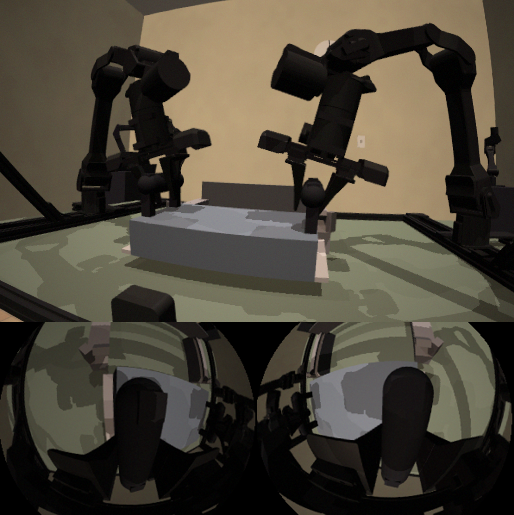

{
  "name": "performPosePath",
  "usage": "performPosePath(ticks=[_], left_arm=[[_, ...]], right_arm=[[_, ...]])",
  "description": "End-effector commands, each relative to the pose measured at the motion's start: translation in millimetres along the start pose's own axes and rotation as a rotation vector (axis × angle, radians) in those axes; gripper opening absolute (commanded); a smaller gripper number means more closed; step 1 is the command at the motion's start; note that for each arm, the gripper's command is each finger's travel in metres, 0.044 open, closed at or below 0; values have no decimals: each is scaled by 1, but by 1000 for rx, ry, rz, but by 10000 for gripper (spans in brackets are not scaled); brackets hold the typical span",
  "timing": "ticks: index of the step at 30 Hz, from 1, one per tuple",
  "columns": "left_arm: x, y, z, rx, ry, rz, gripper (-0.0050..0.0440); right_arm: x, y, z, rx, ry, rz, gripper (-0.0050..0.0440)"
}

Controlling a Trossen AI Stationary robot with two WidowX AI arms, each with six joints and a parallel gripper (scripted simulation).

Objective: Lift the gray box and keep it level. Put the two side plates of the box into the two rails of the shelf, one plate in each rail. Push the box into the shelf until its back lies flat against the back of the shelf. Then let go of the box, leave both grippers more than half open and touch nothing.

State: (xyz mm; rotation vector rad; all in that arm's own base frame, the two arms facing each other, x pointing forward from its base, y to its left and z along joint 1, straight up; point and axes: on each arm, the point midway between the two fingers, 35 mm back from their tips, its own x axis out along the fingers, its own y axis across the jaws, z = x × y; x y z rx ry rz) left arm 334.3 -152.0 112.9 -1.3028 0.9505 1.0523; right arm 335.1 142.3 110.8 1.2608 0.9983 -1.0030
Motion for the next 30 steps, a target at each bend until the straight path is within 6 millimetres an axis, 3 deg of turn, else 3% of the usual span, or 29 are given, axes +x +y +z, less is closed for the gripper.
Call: performPosePath(ticks=[1, 30], left_arm=[[-13, -9, -3, -6, 19, -25, 0], [-40, -16, -1, -6, 19, -25, 0]], right_arm=[[-15, 11, -3, 3, 15, 34, 0], [-42, 18, -1, 3, 15, 34, 0]])
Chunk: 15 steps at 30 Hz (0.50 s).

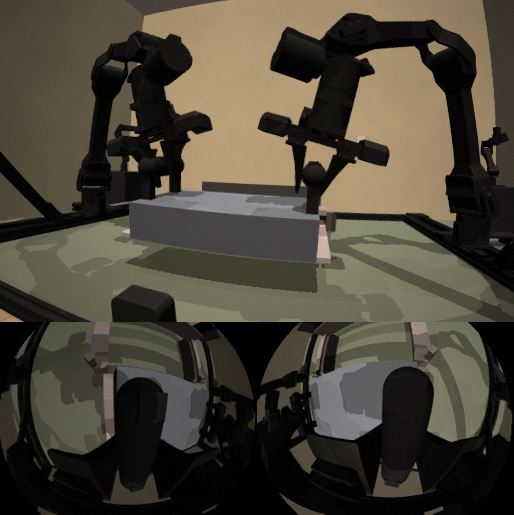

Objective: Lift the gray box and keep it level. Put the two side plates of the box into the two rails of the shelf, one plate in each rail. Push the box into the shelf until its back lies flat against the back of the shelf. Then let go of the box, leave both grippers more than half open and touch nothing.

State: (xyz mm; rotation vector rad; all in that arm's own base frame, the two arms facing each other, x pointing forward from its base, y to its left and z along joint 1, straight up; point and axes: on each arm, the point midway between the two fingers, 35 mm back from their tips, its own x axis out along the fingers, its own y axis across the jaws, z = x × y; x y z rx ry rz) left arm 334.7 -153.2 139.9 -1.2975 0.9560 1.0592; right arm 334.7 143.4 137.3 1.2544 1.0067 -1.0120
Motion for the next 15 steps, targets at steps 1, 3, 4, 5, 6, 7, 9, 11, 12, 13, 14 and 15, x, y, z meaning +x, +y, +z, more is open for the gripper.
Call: performPosePath(ticks=[1, 3, 4, 5, 6, 7, 9, 11, 12, 13, 14, 15], left_arm=[[-16, -9, -1, -8, 21, -34, 0], [-19, -10, 1, -8, 21, -34, 0], [-22, -10, 2, -8, 21, -34, 0], [-25, -11, 3, -8, 21, -34, 0], [-28, -11, 4, -8, 21, -34, 0], [-31, -11, 6, -8, 21, -34, 0], [-31, -11, 6, -8, 21, -34, 0], [-37, -12, 8, -8, 21, -34, 0], [-40, -13, 10, -8, 21, -34, 0], [-44, -13, 11, -8, 21, -34, 0], [-47, -13, 13, -8, 21, -34, 0], [-50, -13, 14, -8, 21, -34, 0]], right_arm=[[-18, 11, -1, 4, 16, 46, 0], [-21, 12, 1, 4, 16, 46, 0], [-24, 13, 3, 4, 16, 46, 0], [-27, 13, 4, 4, 16, 46, 0], [-30, 14, 6, 4, 16, 46, 0], [-33, 15, 7, 4, 16, 46, 0], [-33, 15, 7, 4, 16, 46, 0], [-39, 16, 11, 4, 16, 46, 0], [-42, 16, 12, 4, 16, 46, 0], [-45, 17, 14, 4, 16, 46, 0], [-48, 17, 16, 4, 16, 46, 0], [-51, 17, 17, 4, 16, 46, 0]])
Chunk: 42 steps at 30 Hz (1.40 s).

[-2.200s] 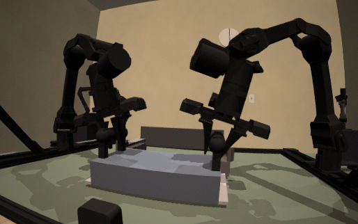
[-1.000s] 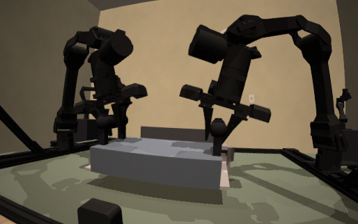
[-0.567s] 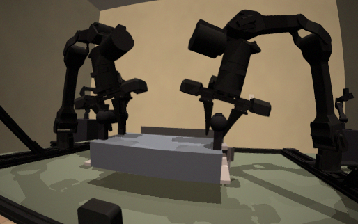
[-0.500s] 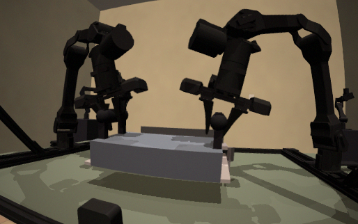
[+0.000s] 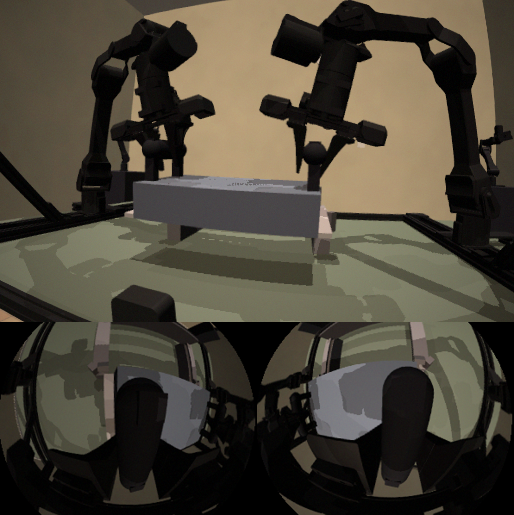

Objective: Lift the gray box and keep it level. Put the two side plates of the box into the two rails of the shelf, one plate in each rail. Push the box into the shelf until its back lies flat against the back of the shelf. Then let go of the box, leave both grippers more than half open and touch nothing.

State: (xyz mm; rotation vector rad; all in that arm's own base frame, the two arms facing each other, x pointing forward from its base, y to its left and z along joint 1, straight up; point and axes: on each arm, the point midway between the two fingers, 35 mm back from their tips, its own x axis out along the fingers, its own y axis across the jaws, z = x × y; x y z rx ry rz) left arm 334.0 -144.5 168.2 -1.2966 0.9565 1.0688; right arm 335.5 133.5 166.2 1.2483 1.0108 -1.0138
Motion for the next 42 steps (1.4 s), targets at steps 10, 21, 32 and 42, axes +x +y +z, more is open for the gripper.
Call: performPosePath(ticks=[10, 21, 32, 42], left_arm=[[-31, -6, 7, -3, 24, -40, 0], [-31, -6, 7, -3, 24, -40, 0], [-31, -6, 7, -3, 24, -40, 0], [-31, -6, 7, -3, 24, -40, 0]], right_arm=[[-31, 10, 10, 9, 18, 51, 0], [-31, 10, 10, 9, 18, 51, 0], [-31, 10, 10, 9, 18, 51, 0], [-31, 10, 10, 9, 18, 51, 0]])
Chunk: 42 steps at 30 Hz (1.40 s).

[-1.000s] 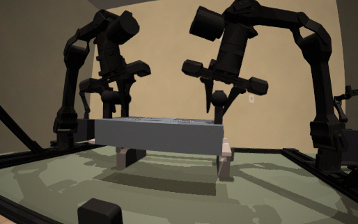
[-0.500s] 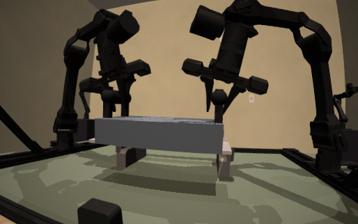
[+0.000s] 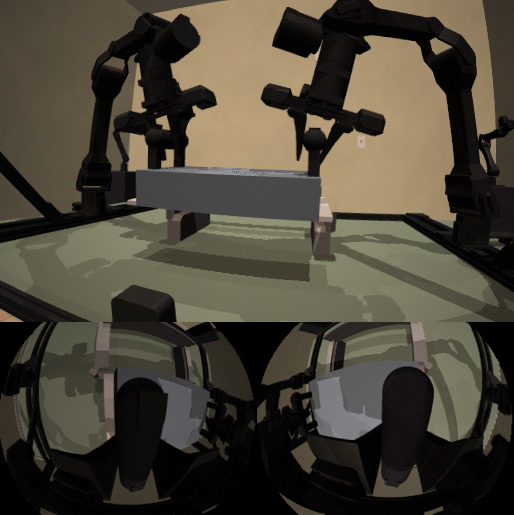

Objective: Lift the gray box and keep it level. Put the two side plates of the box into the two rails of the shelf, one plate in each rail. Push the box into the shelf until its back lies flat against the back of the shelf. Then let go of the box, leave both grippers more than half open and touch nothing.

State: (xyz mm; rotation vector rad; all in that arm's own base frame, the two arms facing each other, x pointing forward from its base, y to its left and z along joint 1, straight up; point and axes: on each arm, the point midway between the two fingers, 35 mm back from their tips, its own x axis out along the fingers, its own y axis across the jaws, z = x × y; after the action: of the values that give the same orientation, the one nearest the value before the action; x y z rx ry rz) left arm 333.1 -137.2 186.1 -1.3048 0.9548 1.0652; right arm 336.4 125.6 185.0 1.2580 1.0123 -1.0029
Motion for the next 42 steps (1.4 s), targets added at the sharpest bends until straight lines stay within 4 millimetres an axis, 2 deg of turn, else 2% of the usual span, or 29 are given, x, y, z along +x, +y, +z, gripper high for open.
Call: performPosePath(ticks=[1, 42], left_arm=[[-14, -3, -1, 1, 20, -36, 0], [22, 8, -6, -22, 13, -35, 0]], right_arm=[[-14, 5, 1, 8, 8, 43, 0], [22, -2, -2, -15, 14, 44, 0]])
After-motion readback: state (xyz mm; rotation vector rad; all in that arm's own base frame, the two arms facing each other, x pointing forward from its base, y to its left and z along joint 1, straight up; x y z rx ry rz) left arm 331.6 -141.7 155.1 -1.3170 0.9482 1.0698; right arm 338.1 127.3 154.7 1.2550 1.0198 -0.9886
